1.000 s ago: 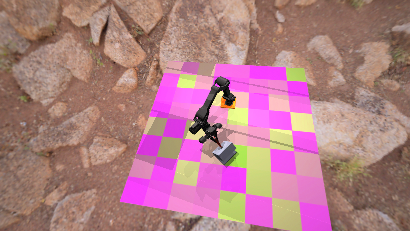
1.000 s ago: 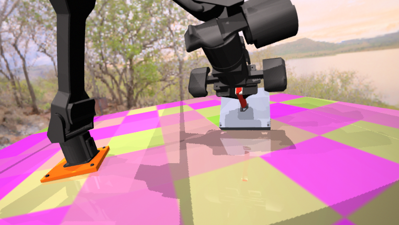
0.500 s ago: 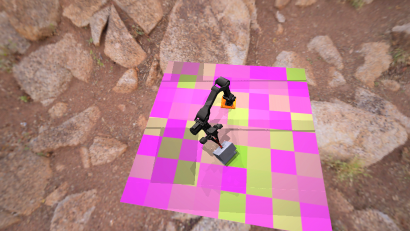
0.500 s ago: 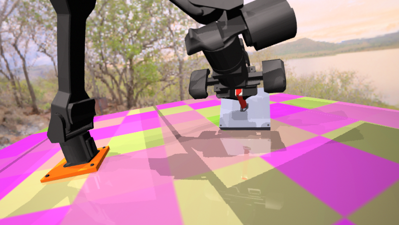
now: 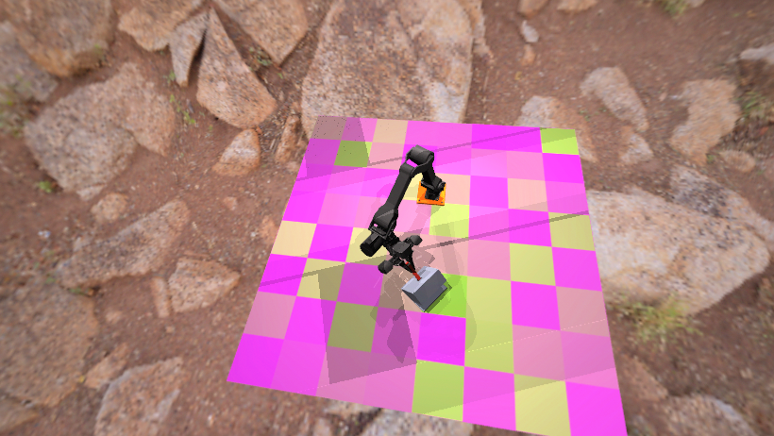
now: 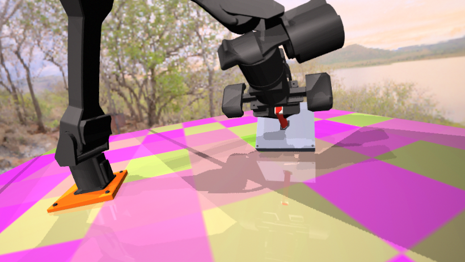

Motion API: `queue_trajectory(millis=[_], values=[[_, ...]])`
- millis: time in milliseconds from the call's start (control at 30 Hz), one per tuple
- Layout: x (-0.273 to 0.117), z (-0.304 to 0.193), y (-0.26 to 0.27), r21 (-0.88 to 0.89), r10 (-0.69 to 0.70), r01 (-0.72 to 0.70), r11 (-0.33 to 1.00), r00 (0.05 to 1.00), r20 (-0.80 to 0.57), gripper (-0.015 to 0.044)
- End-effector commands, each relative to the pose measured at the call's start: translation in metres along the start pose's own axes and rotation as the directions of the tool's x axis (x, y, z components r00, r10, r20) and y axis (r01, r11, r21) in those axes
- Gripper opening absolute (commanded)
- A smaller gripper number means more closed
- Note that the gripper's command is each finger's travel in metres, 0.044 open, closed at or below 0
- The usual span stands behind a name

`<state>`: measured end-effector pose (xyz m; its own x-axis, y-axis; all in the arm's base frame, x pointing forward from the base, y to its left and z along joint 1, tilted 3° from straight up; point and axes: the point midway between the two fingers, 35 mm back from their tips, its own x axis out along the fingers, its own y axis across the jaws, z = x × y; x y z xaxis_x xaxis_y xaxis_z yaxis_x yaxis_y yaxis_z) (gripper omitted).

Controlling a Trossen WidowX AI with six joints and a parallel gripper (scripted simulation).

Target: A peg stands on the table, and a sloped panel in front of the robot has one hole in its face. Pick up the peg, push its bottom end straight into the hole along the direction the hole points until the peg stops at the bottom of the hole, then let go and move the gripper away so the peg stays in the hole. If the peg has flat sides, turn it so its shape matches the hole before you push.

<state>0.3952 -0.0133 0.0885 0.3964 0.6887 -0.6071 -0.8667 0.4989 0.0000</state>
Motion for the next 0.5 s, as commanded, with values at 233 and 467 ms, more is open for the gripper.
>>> queue_trajectory(millis=[233,467], values=[[0.0082,-0.0015,0.0004,0.008,0.001,-0.001,1.0,1.0,-0.004,0.0],[0.0131,-0.0016,0.0004,0.008,0.001,-0.001,1.0,1.0,-0.003,0.0]])
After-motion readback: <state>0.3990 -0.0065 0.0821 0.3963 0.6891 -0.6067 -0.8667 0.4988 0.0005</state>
